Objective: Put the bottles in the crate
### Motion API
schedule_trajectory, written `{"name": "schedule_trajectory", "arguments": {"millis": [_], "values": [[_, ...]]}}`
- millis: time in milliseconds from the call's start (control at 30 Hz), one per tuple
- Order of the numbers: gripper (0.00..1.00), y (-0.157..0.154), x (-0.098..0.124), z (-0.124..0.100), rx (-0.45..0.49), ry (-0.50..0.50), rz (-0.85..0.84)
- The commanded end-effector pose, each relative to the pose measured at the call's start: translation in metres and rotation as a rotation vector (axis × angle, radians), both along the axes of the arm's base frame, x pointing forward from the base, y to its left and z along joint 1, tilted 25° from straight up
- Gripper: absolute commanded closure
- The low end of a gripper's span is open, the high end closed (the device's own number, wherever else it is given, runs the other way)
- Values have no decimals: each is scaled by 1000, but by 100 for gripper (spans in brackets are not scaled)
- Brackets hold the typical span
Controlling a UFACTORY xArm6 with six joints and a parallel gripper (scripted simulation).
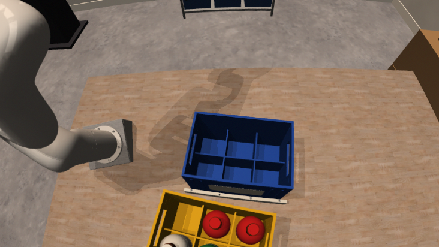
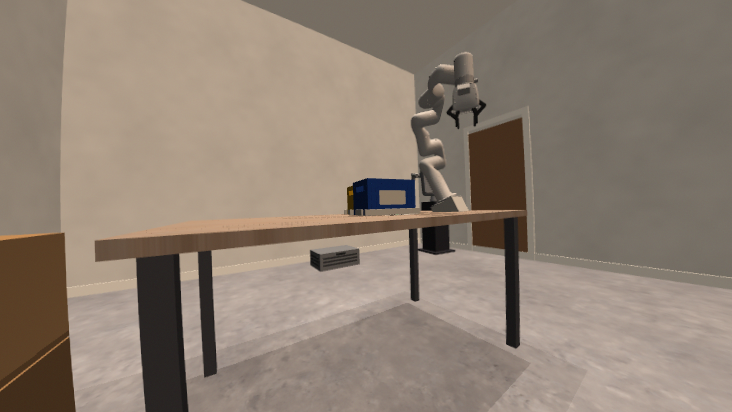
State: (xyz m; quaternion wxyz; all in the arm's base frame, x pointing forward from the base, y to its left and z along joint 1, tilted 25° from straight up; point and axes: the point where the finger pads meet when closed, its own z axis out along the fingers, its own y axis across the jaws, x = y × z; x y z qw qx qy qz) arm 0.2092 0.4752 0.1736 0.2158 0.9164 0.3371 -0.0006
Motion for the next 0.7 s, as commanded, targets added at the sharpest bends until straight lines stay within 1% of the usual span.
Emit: {"name": "schedule_trajectory", "arguments": {"millis": [0,567,667], "values": [[35,3,1,2,5,1,2],[35,3,1,2,5,1,2],[35,-5,14,2,20,-39,-89]]}}
